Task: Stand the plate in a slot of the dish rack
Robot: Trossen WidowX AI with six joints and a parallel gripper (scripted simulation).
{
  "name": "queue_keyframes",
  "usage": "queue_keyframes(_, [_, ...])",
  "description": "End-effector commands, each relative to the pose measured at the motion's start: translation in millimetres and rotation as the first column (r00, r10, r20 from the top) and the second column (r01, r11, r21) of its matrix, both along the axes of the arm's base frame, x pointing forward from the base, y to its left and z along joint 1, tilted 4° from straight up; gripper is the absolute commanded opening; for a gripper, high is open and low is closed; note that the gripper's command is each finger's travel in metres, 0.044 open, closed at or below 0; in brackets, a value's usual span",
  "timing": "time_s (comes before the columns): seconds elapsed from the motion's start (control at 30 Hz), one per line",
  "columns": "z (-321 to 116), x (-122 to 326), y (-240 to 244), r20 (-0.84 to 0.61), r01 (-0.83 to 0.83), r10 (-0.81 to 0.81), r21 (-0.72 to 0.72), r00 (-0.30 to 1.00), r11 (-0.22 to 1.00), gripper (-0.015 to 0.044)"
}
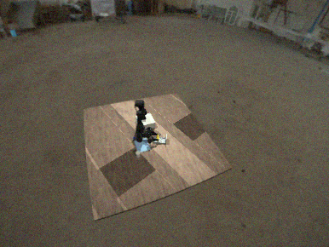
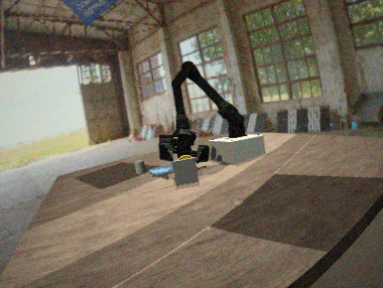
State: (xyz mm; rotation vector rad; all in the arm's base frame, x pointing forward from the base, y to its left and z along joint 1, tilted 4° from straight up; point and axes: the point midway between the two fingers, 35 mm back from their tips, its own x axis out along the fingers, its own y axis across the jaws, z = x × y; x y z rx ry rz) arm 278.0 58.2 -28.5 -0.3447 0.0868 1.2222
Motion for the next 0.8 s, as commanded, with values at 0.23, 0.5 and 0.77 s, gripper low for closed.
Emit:
queue_keyframes(0.23, [104,10,3,0.025,0.008,-0.008,0.012,1.0,1.0,0.04])
queue_keyframes(0.5, [112,12,3,0.007,0.014,-0.014,0.008,1.0,1.0,0.04])
queue_keyframes(0.77, [109,21,-2,-0.228,0.08,-0.1,-0.095,0.969,0.992,0.04])
